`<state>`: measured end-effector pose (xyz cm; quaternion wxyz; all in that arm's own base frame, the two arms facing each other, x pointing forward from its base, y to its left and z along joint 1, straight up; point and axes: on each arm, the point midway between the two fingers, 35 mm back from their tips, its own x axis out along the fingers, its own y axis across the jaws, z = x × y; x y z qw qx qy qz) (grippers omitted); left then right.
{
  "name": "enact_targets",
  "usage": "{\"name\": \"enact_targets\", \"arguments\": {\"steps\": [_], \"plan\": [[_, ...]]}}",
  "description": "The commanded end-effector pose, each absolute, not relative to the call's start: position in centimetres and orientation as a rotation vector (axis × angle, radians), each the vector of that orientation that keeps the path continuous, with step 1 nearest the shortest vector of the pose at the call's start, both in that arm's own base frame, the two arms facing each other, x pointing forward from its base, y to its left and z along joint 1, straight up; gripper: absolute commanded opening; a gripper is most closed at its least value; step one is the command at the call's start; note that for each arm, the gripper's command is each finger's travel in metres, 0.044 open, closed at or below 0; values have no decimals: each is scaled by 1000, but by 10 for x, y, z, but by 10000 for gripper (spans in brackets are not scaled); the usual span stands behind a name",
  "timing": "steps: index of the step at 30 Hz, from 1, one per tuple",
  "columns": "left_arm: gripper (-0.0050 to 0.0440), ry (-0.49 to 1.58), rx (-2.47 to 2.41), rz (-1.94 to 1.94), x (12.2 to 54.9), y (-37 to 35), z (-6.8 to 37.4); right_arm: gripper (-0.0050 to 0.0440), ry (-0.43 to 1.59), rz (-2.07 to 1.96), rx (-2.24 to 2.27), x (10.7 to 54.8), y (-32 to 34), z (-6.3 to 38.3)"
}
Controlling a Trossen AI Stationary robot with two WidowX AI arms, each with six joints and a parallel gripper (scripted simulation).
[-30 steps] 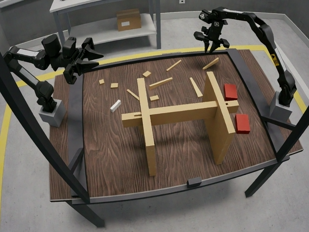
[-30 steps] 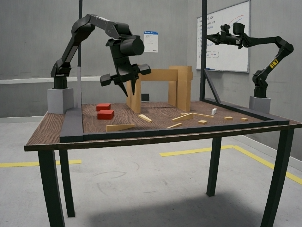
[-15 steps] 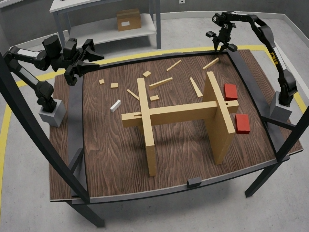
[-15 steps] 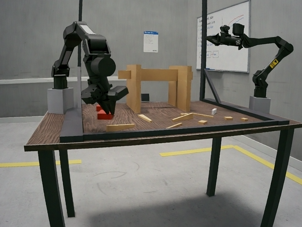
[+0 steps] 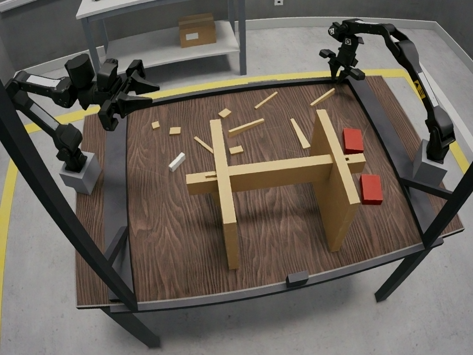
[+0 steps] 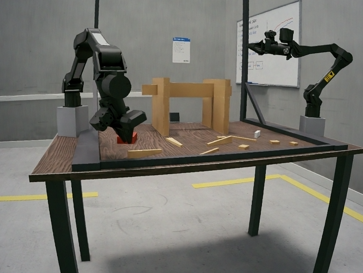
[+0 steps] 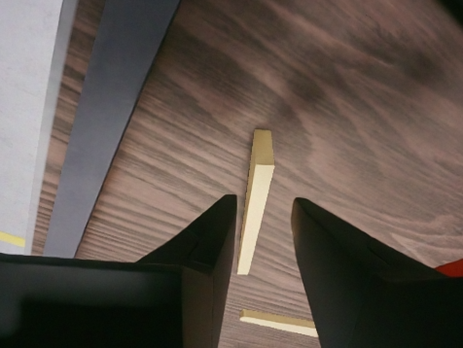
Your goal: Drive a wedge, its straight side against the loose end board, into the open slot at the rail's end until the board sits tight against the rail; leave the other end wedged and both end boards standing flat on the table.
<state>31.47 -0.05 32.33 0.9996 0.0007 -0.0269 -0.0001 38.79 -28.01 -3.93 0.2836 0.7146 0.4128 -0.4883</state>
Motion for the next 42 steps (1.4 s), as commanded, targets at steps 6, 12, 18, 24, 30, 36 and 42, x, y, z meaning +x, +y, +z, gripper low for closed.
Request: {"name": "enact_targets", "arguments": {"steps": [6,12,18,24,30,36,42], "plan": [[180,-73,-2,0,313,0,331,100,1046,-1284,1910,390,-288,-16],[180,-73,-2,0,313,0,331,100,1045,-1280,1907,392,-287,-15],[180,-73,-2,0,313,0,331,100,1052,-1288,1912,389,-287,-17],[180,-73,-2,0,313,0,331,100,1091,-1308,1917,389,-277,-49],[180,-73,-2,0,313,0,331,100,1084,-1303,1917,392,-278,-49],[180,-73,-2,0,313,0,331,100,1095,-1308,1922,392,-272,-66],[180,-73,-2,0,313,0,331,100,1092,-1305,1921,394,-269,-74]]}}
